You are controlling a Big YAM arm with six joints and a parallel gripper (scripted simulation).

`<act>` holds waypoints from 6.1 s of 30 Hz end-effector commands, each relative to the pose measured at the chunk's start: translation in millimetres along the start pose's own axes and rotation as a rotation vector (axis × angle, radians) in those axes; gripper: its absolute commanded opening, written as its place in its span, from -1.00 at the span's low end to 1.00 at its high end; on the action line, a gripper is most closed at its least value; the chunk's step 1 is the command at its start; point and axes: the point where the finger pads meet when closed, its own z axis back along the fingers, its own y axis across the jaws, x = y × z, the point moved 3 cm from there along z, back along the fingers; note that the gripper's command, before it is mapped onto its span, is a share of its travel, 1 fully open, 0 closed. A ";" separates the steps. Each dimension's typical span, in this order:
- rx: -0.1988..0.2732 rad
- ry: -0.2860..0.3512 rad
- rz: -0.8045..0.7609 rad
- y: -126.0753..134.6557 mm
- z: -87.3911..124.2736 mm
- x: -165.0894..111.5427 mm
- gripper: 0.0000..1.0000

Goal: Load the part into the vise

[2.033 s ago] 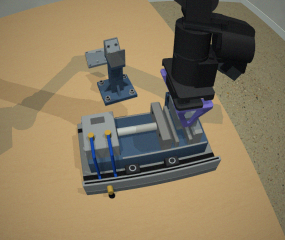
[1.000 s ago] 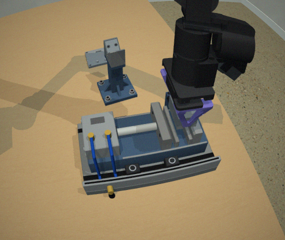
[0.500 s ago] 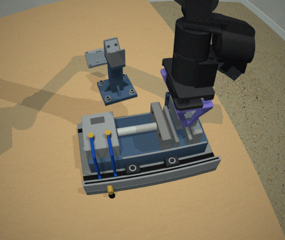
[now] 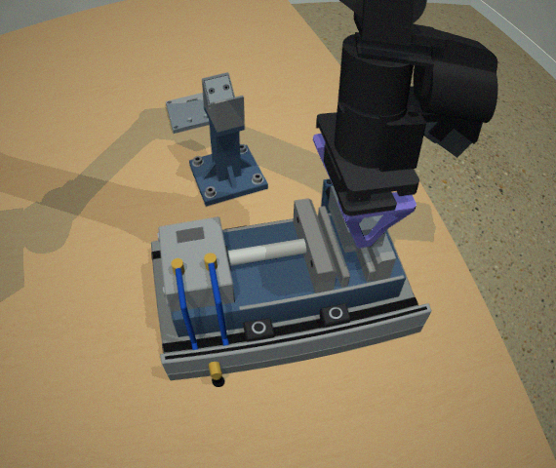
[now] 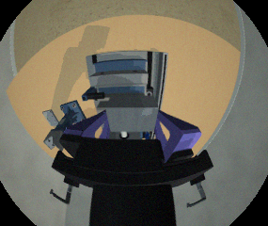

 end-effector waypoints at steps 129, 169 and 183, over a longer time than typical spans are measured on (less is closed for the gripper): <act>0.002 -0.013 0.019 8.9 -8.0 9.2 -1.00; 0.002 -0.014 0.020 9.5 -27.6 8.8 -1.00; 0.002 -0.014 0.020 9.9 -28.3 7.8 -1.00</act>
